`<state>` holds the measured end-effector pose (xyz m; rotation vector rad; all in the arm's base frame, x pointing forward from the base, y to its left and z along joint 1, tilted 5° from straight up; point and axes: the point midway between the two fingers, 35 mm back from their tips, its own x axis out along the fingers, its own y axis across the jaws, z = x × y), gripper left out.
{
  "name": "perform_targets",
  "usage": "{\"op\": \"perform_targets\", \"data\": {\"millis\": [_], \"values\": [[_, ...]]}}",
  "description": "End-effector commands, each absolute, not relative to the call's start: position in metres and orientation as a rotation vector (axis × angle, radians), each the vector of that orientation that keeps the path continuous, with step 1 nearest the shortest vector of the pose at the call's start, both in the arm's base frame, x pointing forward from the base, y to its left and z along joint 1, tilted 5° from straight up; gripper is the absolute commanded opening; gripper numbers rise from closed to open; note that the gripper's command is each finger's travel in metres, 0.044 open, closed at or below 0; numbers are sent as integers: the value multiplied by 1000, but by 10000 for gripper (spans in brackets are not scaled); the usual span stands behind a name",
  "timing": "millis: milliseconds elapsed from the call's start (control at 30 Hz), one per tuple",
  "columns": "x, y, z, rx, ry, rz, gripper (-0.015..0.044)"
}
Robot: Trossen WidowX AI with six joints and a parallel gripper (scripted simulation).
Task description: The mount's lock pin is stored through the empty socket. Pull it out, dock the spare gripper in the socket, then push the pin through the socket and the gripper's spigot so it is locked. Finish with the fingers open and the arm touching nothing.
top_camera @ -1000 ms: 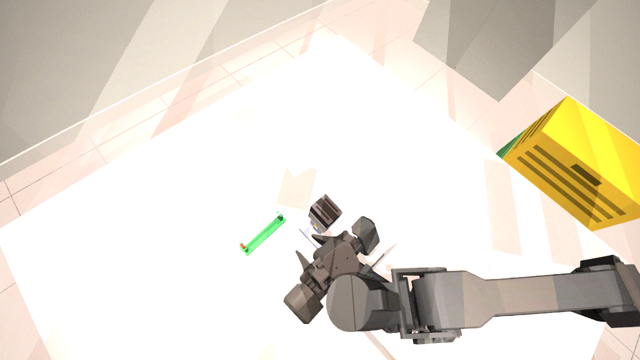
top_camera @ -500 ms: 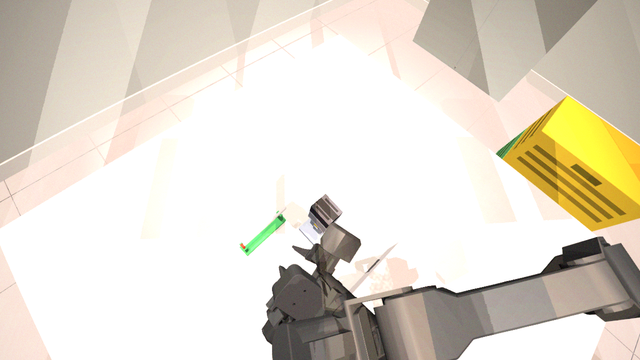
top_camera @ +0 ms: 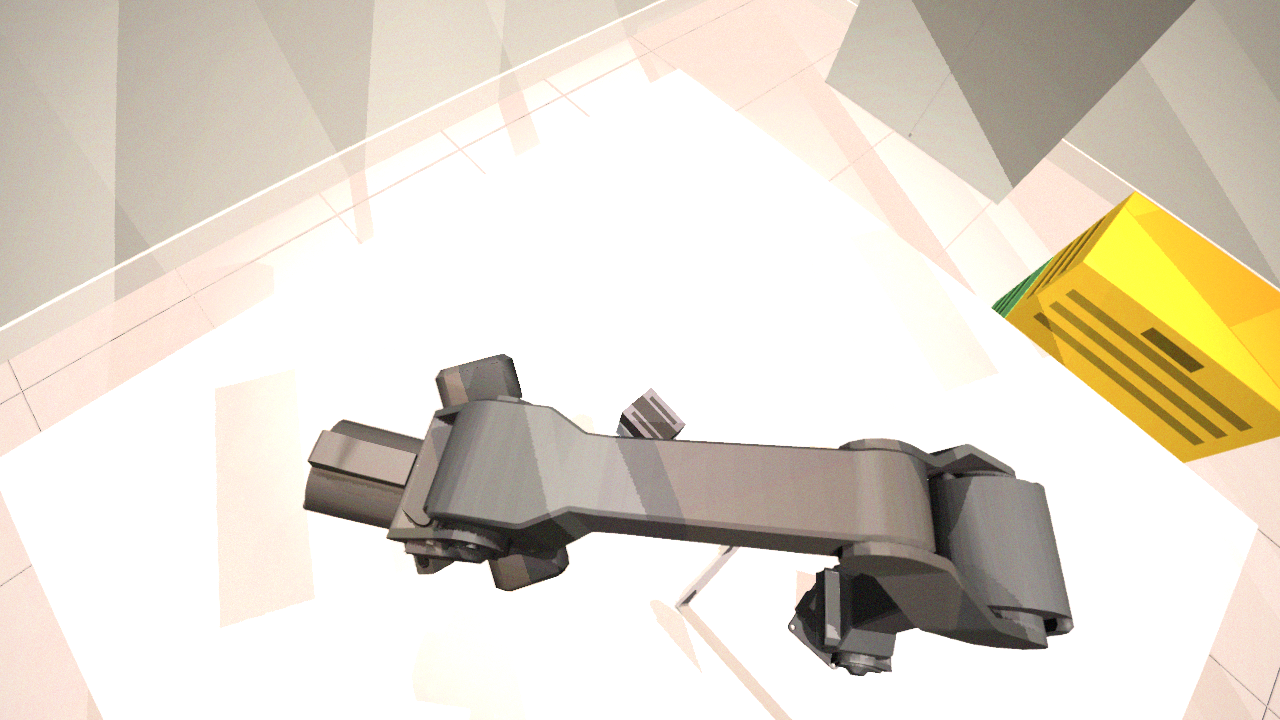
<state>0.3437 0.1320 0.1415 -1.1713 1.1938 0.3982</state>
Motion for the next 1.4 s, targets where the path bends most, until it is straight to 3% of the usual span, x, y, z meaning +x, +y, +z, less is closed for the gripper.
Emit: {"op": "perform_targets", "data": {"millis": [0, 167, 533, 900, 1367], "values": [[378, 117, 108, -1354, 1358, 715, 180], [397, 102, 83, -1435, 1423, 977, 180], [387, 94, 81, -1435, 1424, 975, 180], [394, 90, 8, -1436, 1424, 974, 180], [396, 89, -10, -1436, 1424, 974, 180]]}}
